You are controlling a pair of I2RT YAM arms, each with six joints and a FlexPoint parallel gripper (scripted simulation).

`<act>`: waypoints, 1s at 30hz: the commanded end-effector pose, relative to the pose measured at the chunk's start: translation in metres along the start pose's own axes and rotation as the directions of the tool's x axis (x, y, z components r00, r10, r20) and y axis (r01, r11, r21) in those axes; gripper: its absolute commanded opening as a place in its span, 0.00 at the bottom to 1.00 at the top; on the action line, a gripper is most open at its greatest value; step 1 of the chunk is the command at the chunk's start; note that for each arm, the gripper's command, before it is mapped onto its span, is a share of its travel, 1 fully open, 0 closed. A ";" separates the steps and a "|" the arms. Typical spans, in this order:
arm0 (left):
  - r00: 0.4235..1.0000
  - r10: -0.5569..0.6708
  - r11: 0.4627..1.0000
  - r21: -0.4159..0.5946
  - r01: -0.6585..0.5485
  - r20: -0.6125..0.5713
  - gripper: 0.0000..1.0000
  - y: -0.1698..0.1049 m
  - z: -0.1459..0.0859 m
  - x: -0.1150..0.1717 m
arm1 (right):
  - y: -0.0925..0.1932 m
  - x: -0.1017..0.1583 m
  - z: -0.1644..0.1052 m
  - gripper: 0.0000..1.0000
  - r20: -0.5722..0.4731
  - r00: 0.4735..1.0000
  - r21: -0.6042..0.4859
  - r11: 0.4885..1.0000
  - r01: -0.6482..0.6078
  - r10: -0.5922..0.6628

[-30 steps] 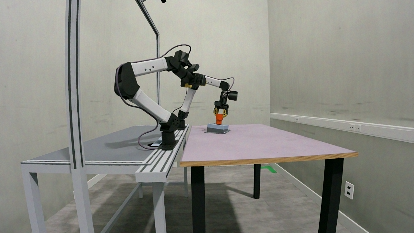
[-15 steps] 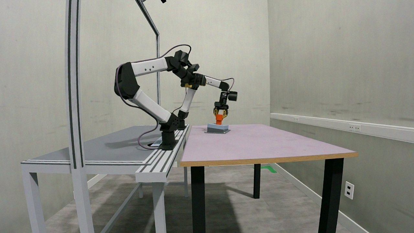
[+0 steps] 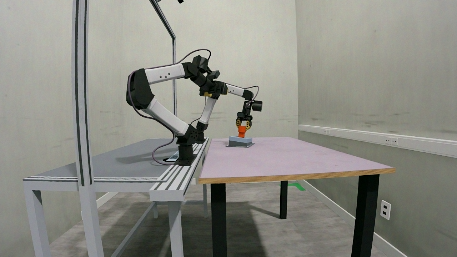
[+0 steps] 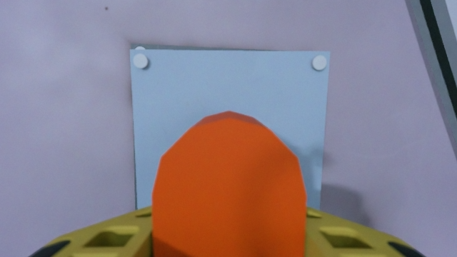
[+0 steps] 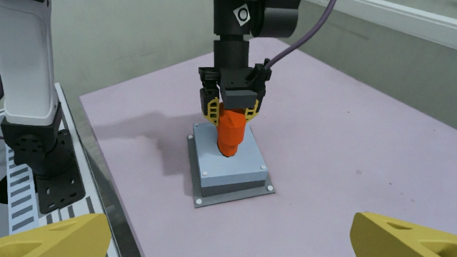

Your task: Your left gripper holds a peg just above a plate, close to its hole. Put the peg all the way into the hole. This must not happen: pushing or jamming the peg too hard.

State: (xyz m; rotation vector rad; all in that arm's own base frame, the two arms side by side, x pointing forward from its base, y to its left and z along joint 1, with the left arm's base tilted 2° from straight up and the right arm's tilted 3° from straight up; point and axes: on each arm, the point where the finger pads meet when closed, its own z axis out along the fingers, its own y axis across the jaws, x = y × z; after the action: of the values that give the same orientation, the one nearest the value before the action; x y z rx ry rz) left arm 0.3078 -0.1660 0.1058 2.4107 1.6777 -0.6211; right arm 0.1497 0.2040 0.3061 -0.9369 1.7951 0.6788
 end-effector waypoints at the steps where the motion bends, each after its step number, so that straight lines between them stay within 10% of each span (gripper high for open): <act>1: 1.000 0.001 1.000 -0.014 -0.001 0.008 0.34 0.003 -0.008 0.001 | -0.001 -0.005 -0.001 1.00 0.012 1.000 0.008 1.000 -0.001 0.001; 30: 1.000 0.013 0.999 -0.047 -0.012 0.007 0.34 0.003 -0.002 -0.003 | -0.001 -0.005 -0.001 1.00 0.012 1.000 0.008 1.000 -0.001 0.001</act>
State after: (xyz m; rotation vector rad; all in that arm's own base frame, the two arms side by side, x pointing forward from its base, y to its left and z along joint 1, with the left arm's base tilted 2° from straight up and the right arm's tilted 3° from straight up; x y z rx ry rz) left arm 0.3083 -0.1656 0.1039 2.4069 1.6720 -0.6024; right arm 0.1497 0.2040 0.3061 -0.9369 1.7951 0.6787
